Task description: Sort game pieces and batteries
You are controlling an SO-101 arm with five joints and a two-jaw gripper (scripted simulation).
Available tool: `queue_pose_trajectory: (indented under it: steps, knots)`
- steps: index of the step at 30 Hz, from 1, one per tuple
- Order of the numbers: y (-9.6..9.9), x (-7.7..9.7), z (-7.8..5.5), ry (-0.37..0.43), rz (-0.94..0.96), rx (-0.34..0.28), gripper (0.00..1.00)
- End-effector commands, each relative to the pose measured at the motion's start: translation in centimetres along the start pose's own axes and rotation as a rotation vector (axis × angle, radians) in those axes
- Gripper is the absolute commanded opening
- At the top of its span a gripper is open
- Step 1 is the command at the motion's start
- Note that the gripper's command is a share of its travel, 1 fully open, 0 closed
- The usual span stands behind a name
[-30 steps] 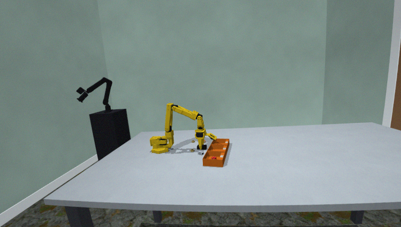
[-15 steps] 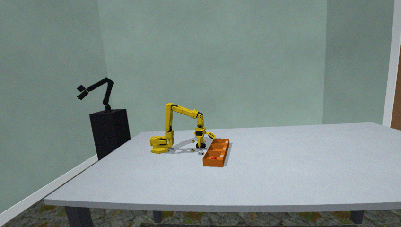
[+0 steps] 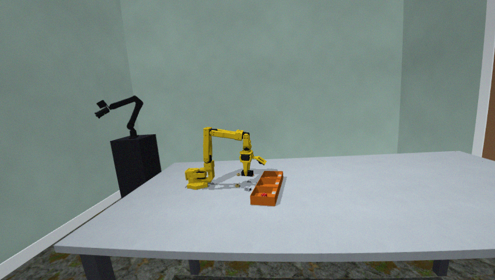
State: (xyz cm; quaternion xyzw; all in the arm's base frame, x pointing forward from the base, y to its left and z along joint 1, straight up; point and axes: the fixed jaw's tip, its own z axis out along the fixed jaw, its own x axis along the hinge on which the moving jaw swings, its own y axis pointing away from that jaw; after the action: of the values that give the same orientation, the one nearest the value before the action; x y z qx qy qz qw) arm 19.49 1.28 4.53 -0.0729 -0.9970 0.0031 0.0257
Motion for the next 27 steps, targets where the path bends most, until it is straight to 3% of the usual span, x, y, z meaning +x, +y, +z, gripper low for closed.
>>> queue_pose_trajectory:
  steps: [1,27]
  knots:
    - [-0.1,-0.7,-1.6,-0.073,0.004,-0.014,0.0]
    - [-1.2,-2.7,-2.5,-0.129,0.022,-0.019,0.0]
